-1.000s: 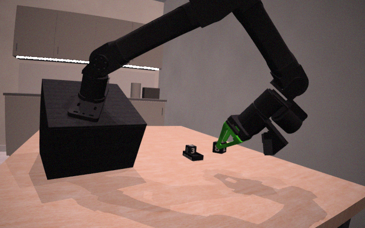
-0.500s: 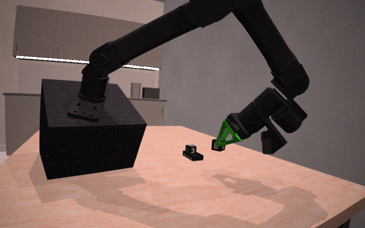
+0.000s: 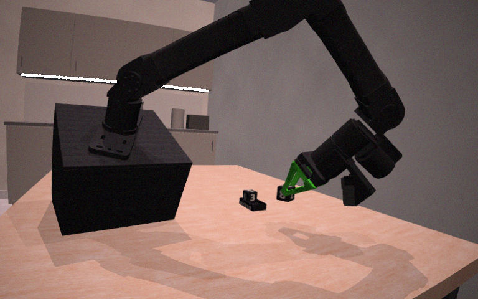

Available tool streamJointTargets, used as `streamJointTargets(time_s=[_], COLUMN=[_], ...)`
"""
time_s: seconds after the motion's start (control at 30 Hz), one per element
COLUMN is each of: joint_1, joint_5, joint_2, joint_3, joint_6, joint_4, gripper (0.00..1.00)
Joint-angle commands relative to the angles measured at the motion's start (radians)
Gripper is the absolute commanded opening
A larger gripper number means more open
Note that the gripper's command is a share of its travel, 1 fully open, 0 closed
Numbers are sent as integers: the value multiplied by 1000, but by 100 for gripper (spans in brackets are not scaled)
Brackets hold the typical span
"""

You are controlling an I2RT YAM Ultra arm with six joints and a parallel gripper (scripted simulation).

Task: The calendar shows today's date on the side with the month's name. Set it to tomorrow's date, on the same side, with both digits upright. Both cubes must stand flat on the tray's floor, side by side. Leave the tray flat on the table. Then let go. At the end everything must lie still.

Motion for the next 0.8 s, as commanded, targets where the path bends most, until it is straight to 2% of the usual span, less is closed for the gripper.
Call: streamJointTargets(time_s=[0.0,0.77], joint_1=[2,-25], joint_5=[-2,7], joint_2=[-3,86], joint_3=[5,34], joint_6=[-3,-30], joint_4=[2,58], gripper=[26,26])
